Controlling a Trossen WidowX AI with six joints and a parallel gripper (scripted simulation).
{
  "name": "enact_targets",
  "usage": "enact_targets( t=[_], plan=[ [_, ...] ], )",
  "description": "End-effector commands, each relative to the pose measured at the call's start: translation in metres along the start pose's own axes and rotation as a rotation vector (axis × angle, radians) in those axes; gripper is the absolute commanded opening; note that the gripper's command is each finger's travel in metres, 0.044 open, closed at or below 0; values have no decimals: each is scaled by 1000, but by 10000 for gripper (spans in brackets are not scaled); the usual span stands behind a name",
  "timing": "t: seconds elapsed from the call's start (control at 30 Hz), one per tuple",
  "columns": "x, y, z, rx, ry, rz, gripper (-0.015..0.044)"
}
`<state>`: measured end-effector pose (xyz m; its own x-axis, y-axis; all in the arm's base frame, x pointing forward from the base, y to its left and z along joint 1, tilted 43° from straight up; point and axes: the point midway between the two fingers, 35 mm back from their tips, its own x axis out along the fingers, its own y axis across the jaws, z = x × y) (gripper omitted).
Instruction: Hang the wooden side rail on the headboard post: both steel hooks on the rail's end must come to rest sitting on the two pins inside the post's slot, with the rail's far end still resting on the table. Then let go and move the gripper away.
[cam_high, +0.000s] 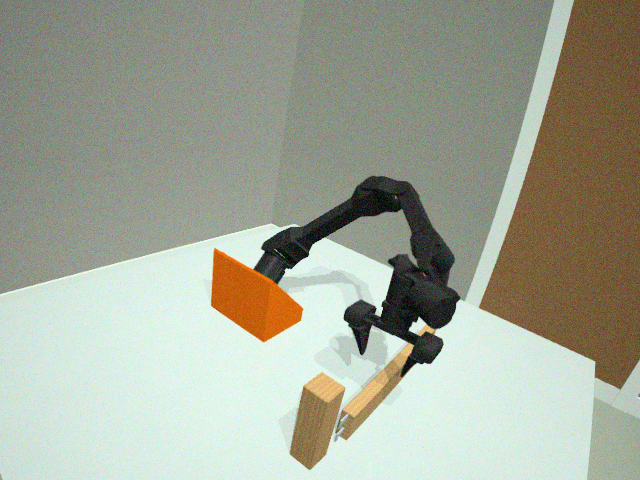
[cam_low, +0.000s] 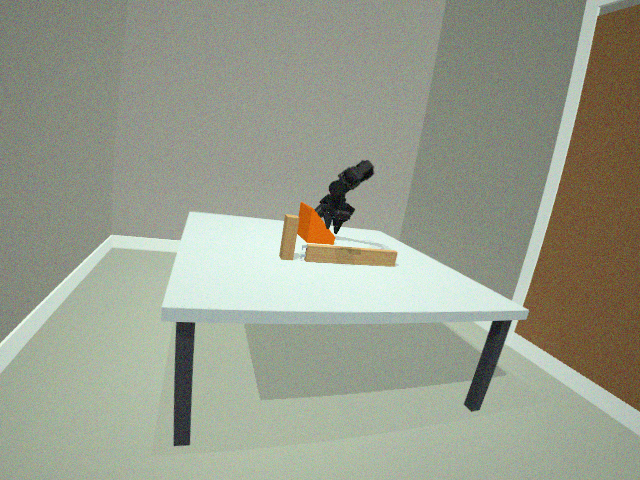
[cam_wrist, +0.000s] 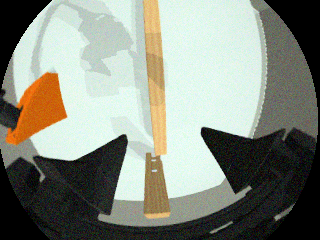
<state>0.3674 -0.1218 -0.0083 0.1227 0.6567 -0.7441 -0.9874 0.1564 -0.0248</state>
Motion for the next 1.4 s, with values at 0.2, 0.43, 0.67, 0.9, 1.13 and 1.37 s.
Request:
enact_targets(
  t=[0.2, 0.43, 0.67, 0.9, 1.13, 1.37],
  plan=[
    [33, 2, 2, -3, -13, 10, 440],
    [48, 2, 2, -3, -13, 10, 440],
    [56, 1, 2, -3, -13, 10, 440],
    [68, 1, 2, -3, -13, 10, 440],
    [79, 1, 2, -3, -13, 10, 440],
    [90, 1, 3, -3, -14, 10, 440]
  ],
)
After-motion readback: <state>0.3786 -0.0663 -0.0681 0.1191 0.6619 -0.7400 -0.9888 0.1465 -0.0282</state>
